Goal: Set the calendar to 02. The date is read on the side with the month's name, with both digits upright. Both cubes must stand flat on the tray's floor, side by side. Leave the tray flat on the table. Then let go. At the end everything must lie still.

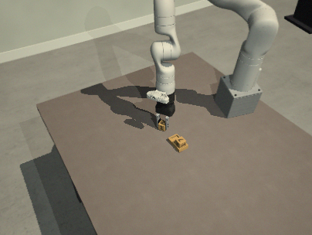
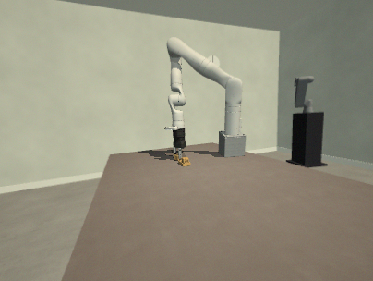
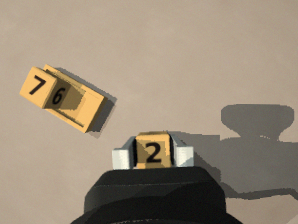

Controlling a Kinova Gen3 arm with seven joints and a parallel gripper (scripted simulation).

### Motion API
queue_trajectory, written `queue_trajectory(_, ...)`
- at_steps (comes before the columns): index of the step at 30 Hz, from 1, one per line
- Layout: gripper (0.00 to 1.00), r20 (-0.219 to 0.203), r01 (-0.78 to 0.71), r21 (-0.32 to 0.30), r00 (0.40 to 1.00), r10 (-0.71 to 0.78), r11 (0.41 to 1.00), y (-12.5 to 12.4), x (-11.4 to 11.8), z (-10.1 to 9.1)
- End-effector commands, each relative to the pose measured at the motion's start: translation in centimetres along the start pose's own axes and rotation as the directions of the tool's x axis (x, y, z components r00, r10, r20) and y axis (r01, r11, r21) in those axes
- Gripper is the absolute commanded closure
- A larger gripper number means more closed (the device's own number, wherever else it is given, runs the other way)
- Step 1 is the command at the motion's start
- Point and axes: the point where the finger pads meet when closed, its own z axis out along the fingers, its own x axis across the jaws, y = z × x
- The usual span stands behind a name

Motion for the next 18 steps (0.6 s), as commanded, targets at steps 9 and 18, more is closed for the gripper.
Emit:
queue_trajectory(9, 0.40, 0.001, 0.002, 0.002, 1.000, -0.002, 1.000, -0.15, -0.14, 0.26)
queue_trajectory(18, 0.40, 0.002, -0.002, 0.001, 1.000, 0.002, 1.000, -0.12, -0.17, 0.27)
